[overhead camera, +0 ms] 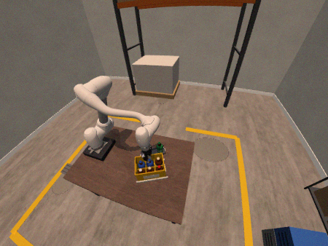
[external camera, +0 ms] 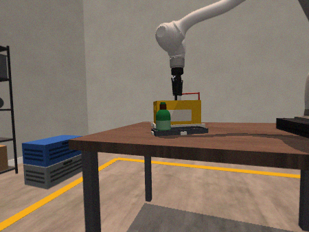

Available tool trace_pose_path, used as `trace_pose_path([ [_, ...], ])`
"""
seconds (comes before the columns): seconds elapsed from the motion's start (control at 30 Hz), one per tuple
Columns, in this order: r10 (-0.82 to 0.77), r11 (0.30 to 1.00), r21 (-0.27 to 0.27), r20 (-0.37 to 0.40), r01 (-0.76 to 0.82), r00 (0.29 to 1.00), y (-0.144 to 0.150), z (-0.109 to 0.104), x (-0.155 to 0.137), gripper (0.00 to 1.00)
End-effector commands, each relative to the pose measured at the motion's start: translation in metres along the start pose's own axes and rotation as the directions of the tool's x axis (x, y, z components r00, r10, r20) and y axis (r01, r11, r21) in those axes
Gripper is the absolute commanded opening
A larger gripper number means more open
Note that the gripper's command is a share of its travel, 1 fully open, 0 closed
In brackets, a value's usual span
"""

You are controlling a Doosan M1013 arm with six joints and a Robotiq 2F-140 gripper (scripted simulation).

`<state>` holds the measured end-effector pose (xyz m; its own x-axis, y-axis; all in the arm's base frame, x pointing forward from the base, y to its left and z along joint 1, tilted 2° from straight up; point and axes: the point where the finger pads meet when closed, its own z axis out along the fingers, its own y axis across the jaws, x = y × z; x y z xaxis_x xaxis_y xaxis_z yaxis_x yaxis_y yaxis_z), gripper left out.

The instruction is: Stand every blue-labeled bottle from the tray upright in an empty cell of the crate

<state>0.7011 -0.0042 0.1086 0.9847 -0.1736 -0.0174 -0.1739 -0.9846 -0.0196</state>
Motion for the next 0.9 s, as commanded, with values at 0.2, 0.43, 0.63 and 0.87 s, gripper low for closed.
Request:
trace_pose_path([
  [0.2,0.0,1.0,0.0,0.0,0.0,1.0,0.0,-0.0001,0.0,0.0],
  [0.43,0.0,1.0,0.0,0.0,0.0,1.0,0.0,-0.0001,0.0,0.0],
  [0.63,0.0,1.0,0.0,0.0,0.0,1.0,0.0,-0.0001,0.0,0.38],
  [0.87,0.0,1.0,0.0,0.0,0.0,1.0,0.0,-0.0001,0.0,0.38],
])
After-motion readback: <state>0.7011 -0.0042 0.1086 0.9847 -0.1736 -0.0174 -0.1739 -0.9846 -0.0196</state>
